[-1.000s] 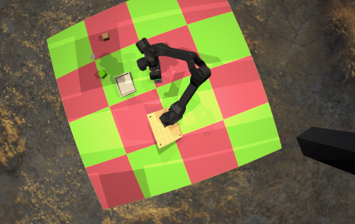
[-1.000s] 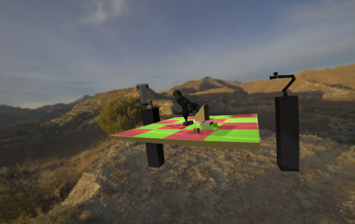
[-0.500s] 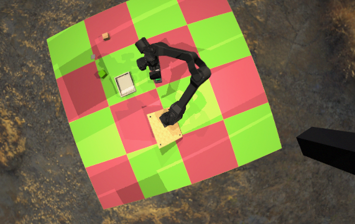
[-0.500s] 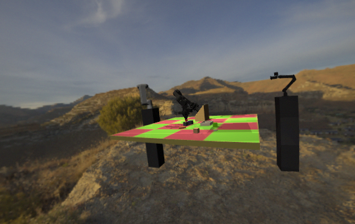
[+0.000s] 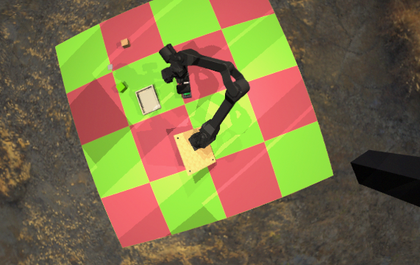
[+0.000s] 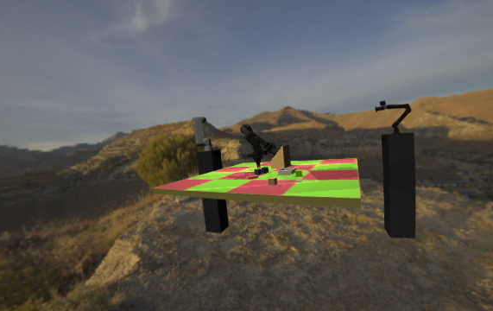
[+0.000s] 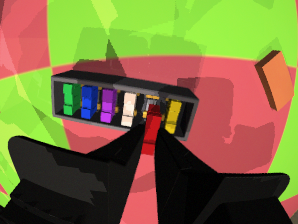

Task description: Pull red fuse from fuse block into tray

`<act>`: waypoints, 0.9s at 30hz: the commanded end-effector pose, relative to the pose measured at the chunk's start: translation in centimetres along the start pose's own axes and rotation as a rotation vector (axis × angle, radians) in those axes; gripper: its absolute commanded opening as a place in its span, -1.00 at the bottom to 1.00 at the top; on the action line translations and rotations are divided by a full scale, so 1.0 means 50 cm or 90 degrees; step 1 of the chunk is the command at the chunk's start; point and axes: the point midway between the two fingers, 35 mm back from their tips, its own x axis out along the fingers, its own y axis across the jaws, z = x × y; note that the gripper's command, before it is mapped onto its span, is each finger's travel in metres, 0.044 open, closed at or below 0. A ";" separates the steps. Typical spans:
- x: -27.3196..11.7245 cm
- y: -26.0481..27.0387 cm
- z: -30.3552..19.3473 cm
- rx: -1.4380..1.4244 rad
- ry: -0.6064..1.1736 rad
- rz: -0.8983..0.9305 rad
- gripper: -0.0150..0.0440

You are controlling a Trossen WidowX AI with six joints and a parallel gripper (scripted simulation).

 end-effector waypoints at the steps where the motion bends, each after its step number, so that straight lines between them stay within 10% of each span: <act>1: -0.005 0.001 0.000 0.002 -0.002 0.002 -0.49; 27: -0.059 0.005 0.081 0.000 -0.012 0.001 -0.49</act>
